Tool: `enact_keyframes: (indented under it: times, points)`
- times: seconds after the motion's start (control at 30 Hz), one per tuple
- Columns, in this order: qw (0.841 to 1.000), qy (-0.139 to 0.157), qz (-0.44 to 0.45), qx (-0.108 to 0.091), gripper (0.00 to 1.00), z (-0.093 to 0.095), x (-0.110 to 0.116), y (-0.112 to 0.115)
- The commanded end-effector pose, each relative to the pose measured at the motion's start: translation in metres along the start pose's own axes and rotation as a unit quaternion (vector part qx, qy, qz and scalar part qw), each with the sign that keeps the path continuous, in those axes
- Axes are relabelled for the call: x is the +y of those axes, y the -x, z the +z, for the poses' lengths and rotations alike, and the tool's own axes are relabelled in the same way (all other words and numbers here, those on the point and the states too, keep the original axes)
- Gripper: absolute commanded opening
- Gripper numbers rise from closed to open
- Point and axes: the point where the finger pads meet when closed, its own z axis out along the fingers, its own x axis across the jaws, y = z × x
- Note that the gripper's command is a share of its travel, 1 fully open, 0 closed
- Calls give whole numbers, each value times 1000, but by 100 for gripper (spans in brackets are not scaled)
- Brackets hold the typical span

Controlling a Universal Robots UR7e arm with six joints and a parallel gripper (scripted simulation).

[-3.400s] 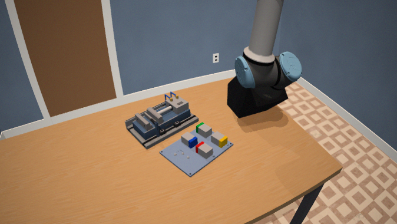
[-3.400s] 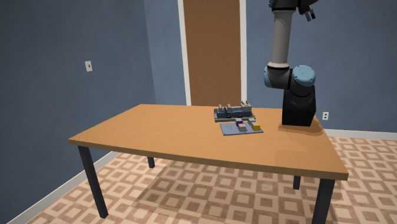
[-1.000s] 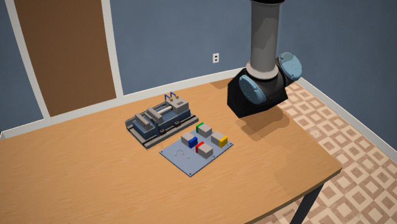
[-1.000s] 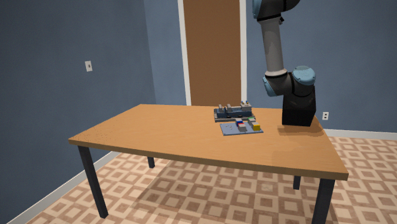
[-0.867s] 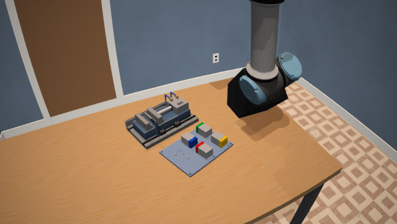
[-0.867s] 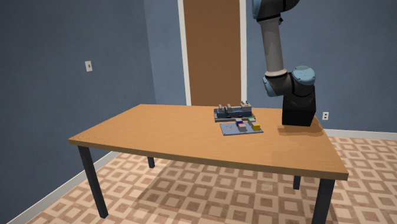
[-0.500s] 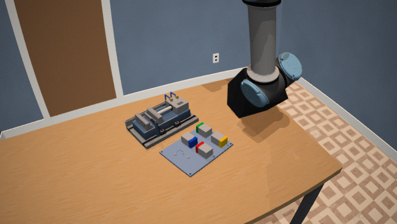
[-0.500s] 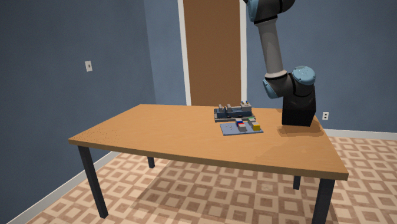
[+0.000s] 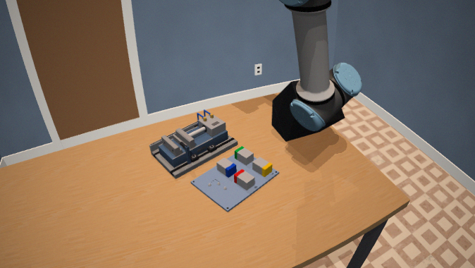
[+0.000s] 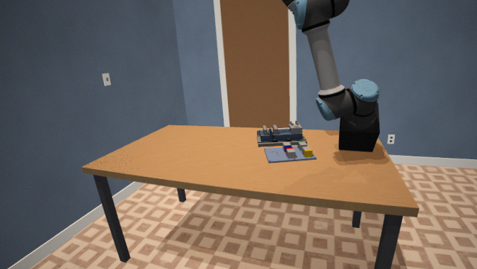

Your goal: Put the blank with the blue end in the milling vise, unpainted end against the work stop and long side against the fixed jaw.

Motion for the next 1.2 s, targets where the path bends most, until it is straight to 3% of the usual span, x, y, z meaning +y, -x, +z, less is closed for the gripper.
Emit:
enact_keyframes:
  times: [0.0, 0.13, 0.3, 0.7, 0.87, 1.17]
  points:
    - [1000, 0, 1, 0, 100, -1, 1, 0]
    - [1000, 0, 1, 0, 100, -1, 1, 0]
    - [995, -27, -76, -64, 100, -14, 27, -26]
    - [995, -27, -76, -64, 100, -14, 27, -26]
    - [995, -27, -76, -64, 100, -33, 67, -66]
    - [995, -27, -76, -64, 100, -33, 67, -66]
